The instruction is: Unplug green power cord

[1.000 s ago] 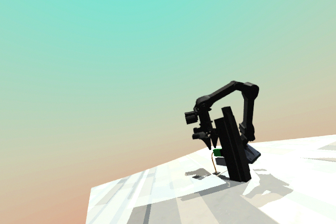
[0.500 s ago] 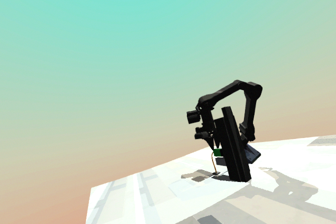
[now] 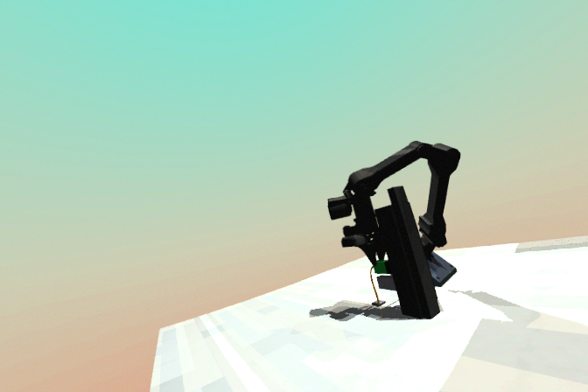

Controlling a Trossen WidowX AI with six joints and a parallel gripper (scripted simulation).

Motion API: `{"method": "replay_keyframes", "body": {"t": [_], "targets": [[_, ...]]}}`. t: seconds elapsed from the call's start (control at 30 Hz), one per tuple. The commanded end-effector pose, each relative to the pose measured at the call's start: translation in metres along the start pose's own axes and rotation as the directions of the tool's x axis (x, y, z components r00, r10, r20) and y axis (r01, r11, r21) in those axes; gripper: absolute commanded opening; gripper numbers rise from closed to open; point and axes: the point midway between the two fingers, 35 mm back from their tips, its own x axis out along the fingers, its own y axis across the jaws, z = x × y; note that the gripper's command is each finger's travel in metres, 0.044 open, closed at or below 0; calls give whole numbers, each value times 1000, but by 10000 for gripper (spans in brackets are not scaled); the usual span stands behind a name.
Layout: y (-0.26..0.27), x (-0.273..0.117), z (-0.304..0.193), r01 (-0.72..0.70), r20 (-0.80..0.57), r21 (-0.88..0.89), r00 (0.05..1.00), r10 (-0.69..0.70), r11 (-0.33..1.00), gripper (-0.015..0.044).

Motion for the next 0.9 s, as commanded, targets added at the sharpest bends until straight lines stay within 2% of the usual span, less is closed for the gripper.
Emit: {"method": "replay_keyframes", "body": {"t": [0.0,0.27,0.3,0.87], "targets": [[0,0,0,0,0,0,1000,0,1000,75],[0,0,0,0,0,0,1000,0,1000,21],[0,0,0,0,0,0,1000,0,1000,0],[2,-2,25,-1,2,3,1000,1,1000,0]]}}
